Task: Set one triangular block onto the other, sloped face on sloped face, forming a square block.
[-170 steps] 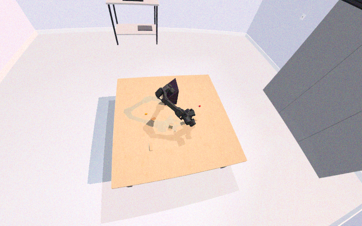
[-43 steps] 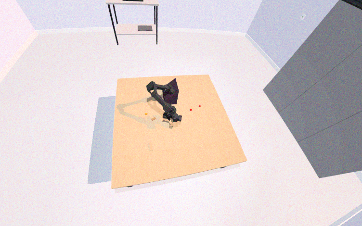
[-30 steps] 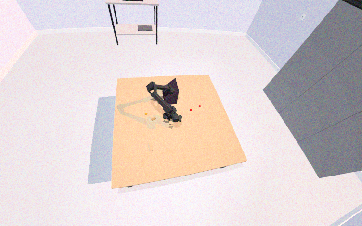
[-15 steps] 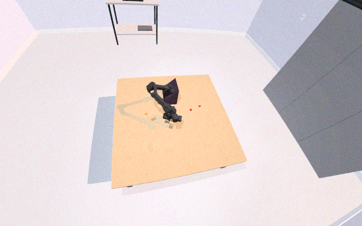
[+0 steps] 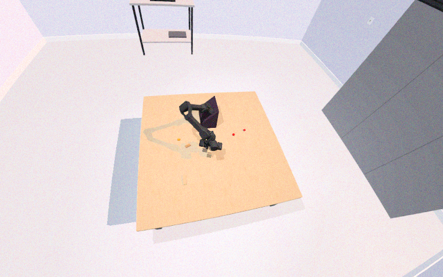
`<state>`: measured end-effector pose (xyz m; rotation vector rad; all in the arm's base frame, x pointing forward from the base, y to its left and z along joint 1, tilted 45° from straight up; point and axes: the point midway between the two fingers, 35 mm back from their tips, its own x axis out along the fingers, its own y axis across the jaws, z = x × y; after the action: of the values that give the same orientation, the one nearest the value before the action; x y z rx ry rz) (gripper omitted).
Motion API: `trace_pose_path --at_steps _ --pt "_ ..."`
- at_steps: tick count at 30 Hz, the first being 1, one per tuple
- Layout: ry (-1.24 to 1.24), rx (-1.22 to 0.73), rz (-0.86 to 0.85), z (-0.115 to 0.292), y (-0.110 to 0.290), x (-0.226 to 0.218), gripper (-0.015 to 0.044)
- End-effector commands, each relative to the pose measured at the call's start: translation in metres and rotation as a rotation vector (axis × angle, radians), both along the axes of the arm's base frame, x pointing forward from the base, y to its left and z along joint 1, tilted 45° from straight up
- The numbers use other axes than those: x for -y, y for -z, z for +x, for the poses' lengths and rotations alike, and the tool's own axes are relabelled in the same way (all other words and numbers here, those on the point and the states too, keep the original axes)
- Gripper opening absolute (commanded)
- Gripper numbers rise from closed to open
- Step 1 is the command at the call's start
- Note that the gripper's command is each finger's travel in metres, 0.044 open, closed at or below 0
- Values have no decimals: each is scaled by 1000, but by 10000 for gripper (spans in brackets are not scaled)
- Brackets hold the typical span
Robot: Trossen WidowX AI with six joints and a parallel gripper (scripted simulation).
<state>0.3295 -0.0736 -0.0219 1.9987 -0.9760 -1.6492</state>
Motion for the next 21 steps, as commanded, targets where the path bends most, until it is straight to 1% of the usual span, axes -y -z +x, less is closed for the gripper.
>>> trace_pose_path --at_steps 1,21 --pt "-2 -5 -1 1 3 2 0" --pt "-1 -4 -3 5 8 8 0"
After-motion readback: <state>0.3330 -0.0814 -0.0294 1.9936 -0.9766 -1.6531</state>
